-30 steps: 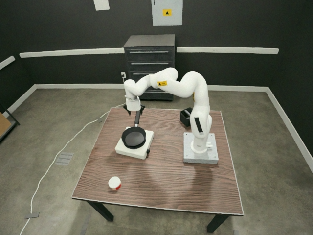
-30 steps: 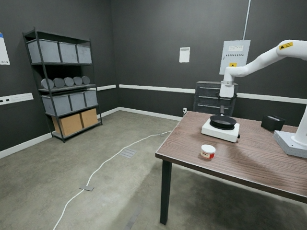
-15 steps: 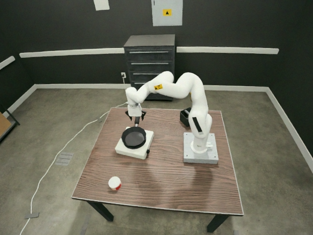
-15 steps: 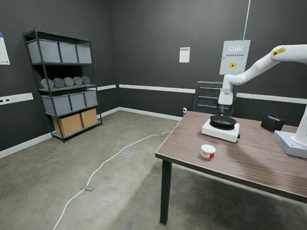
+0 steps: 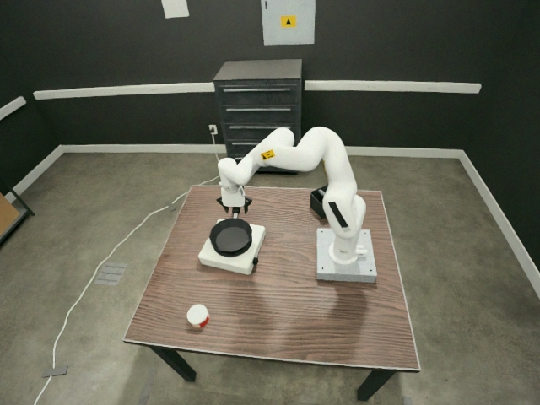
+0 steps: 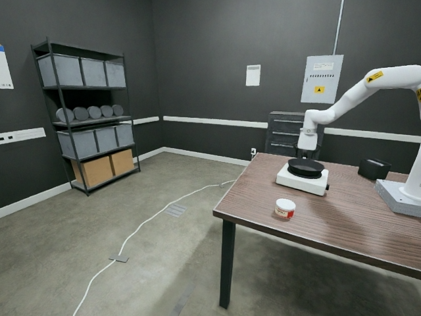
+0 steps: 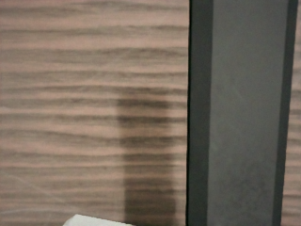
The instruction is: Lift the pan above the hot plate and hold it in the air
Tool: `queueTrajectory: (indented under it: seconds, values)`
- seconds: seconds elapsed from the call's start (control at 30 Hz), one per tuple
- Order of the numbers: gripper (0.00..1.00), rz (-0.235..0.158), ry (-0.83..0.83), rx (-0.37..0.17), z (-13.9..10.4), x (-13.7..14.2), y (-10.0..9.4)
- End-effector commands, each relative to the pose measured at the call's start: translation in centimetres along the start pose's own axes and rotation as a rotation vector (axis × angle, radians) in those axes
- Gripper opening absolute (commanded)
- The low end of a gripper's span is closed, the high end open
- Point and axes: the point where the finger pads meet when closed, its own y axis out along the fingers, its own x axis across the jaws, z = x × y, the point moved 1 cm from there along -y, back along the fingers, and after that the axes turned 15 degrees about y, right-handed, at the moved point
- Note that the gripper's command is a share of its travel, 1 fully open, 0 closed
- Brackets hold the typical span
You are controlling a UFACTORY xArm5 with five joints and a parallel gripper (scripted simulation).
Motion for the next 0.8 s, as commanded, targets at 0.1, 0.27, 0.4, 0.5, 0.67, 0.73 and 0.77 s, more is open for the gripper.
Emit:
queueTrajectory:
  seconds: [0.1, 0.27, 0.4, 0.5, 0.67, 0.73, 0.77]
  values:
    - [0.0, 0.003, 0.0, 0.0, 0.01, -0.11, -0.12]
    - [0.0, 0.003, 0.0, 0.0, 0.01, -0.11, -0.12]
    - [0.0, 0.003, 0.0, 0.0, 0.01, -0.11, -0.12]
    - [0.0, 0.003, 0.0, 0.0, 0.01, -0.11, -0.12]
    - [0.0, 0.003, 0.0, 0.0, 0.01, -0.11, -0.12]
    - [0.0, 0.003, 0.0, 0.0, 0.01, -0.11, -0.12]
    - [0.0, 0.003, 0.0, 0.0, 0.01, -0.11, -0.12]
